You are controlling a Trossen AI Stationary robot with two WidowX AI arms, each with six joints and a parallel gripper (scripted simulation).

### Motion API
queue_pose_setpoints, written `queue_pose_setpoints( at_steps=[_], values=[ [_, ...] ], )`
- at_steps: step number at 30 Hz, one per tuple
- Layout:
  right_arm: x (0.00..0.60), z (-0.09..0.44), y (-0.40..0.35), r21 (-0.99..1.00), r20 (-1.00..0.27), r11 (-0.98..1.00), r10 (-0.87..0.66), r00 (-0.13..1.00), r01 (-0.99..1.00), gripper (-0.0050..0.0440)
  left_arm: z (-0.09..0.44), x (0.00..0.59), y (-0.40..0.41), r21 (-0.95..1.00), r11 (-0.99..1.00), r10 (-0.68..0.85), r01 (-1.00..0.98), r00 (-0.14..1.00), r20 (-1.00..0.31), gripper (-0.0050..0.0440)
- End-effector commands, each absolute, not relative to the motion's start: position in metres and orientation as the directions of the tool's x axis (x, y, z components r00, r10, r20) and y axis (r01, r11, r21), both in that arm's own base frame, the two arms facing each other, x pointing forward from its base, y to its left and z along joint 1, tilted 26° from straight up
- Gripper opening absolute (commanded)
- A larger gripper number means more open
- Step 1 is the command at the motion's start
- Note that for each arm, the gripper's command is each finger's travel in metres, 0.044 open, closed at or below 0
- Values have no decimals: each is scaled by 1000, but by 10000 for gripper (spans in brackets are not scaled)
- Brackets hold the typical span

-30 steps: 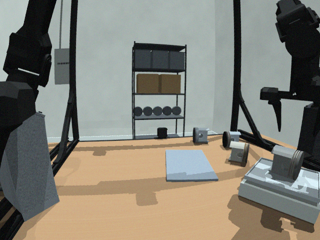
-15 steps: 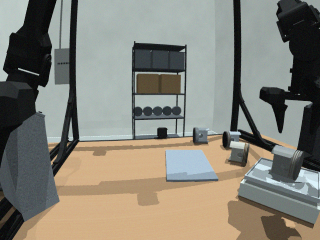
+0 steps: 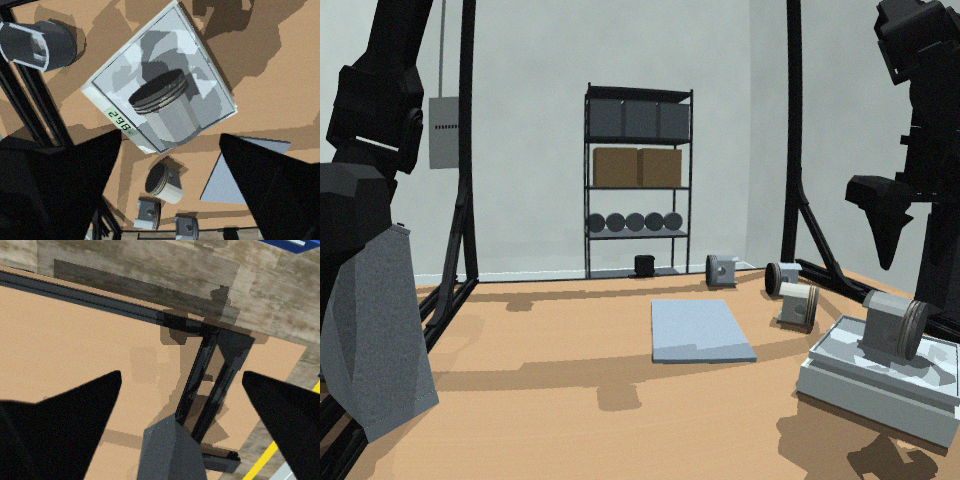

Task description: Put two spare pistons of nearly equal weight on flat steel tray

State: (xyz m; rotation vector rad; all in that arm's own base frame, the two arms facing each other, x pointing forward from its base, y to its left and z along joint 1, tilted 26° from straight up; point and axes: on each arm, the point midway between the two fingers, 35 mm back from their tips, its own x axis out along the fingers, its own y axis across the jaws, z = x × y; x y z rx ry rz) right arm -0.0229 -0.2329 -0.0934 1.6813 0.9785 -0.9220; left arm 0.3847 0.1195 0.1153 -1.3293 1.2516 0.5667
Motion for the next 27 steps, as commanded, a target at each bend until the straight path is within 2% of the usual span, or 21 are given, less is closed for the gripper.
queue_pose_setpoints(
  at_steps=[1, 20, 27],
  values=[
    [-23, -93, -233, 352, -897, -230, 193, 397, 907, 440, 112, 386, 121, -369, 141, -348, -919, 303, -887, 378],
    [-23, -93, -233, 352, -897, -230, 193, 397, 907, 440, 112, 386, 121, -213, -274, -414, -938, 315, -854, 378],
    [-23, -93, -233, 352, -897, -230, 193, 397, 907, 440, 104, 389, 119, -212, -277, -415, -937, 315, -854, 378]
  ],
)
